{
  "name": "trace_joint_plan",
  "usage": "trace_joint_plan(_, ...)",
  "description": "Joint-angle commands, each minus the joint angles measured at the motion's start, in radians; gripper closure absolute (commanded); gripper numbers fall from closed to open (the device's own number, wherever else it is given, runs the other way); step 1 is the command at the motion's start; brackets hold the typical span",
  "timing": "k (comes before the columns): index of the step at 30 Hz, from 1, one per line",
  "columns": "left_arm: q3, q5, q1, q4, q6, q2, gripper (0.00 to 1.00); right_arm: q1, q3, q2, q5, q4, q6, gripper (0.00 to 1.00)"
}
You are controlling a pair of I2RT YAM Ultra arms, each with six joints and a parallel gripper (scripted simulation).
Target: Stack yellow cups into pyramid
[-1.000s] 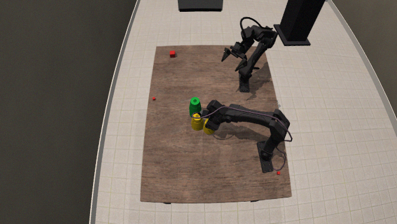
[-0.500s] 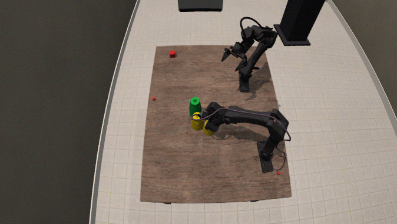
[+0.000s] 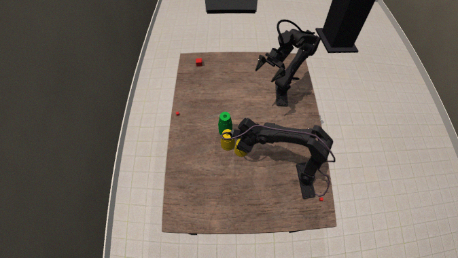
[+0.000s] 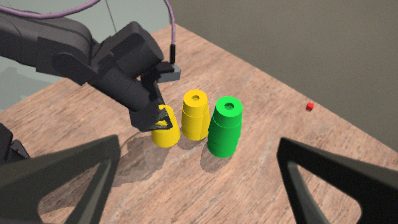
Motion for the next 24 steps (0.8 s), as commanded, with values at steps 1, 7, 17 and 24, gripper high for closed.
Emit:
trace_joint_plan(1, -0.002, 0.000, -0.001, 0.034, 0.001, -0.007, 1.00, 0.007, -0.004, -0.015, 0.004, -0.001, 0.006, 0.00)
trace_joint_plan(7, -0.012, -0.001, -0.002, 0.046, 0.000, -0.004, 1.00, 0.007, -0.004, -0.015, 0.004, -0.001, 0.006, 0.00)
trace_joint_plan(17, -0.018, -0.001, -0.002, 0.059, 0.000, 0.001, 1.00, 0.007, -0.004, -0.015, 0.004, -0.001, 0.006, 0.00)
trace_joint_plan(24, -0.015, 0.000, -0.001, 0.047, 0.000, 0.001, 0.32, 0.007, -0.004, -0.015, 0.004, -0.001, 0.006, 0.00)
